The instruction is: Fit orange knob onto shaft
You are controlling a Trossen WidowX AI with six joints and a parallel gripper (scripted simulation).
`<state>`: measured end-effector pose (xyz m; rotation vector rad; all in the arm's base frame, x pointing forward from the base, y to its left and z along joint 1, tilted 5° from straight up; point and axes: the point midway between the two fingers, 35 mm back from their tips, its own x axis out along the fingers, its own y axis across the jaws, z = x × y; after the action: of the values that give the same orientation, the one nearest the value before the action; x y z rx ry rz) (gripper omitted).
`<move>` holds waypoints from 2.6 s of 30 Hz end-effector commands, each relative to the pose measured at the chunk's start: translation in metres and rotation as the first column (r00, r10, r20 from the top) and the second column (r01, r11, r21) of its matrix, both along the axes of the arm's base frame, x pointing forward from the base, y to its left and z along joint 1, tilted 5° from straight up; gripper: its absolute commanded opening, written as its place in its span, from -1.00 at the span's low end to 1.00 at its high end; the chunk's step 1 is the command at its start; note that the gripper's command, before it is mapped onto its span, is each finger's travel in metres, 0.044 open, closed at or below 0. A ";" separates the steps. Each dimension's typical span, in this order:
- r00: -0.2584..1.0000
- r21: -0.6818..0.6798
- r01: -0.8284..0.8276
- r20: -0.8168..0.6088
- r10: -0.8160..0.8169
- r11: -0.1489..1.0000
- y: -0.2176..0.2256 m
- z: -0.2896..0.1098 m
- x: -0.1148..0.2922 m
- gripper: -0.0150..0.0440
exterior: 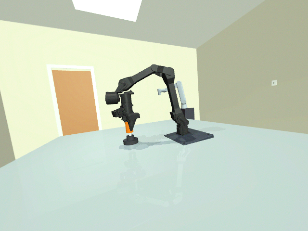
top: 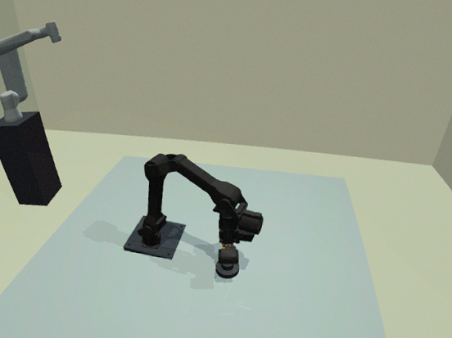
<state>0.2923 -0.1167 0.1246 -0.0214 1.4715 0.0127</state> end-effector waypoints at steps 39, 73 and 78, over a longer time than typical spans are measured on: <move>1.000 -0.001 -0.004 0.003 0.004 1.000 0.001 -0.018 0.002 -0.49; 1.000 -0.001 -0.004 0.003 0.004 1.000 -0.001 0.030 0.001 1.00; 1.000 -0.001 -0.004 0.003 0.004 1.000 0.001 0.077 -0.008 1.00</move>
<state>0.2914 -0.1176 0.1713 -0.0226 1.4727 0.0143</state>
